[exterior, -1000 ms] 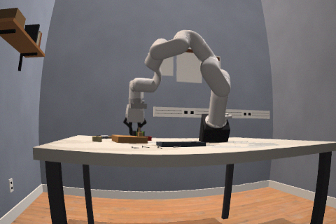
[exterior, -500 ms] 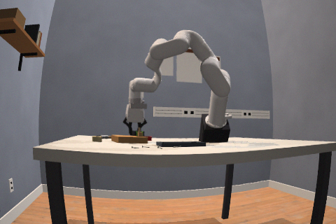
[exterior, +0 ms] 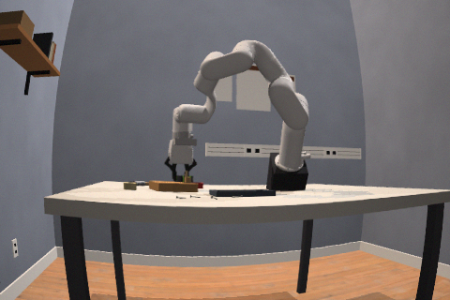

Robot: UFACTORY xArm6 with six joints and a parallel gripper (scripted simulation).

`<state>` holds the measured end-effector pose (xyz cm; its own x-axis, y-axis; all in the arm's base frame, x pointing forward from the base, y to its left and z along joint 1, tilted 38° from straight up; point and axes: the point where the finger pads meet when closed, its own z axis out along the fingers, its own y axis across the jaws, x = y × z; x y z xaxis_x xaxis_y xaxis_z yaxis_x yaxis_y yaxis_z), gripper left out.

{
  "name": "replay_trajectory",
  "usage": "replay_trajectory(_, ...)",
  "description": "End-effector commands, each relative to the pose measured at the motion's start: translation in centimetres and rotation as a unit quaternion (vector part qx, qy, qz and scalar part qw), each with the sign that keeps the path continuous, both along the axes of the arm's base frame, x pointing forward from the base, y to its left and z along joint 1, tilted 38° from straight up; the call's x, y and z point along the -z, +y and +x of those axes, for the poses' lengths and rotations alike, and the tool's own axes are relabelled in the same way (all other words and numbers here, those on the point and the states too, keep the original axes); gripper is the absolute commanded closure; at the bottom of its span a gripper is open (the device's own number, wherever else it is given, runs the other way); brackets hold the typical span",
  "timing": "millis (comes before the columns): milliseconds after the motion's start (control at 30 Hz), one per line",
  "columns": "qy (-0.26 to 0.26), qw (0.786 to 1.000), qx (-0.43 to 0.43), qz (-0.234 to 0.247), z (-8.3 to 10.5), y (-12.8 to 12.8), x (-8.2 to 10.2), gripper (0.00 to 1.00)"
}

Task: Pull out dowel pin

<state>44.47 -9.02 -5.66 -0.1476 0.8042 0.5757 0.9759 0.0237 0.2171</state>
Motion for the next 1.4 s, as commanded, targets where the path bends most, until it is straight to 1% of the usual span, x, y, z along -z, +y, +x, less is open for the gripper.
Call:
replay_trajectory(0, -0.001, 1.0, 0.001, -0.001, 0.08, -0.1, -0.08, 0.53)
replay_trajectory(333, -0.001, 1.0, 0.001, -0.001, 0.08, -0.1, -0.08, 0.5)
replay_trajectory(1100, -0.001, 1.0, 0.001, -0.001, 0.08, -0.11, -0.1, 0.5)
replay_trajectory(1367, -0.001, 1.0, 0.001, -0.001, 0.02, -0.35, -0.42, 0.5)
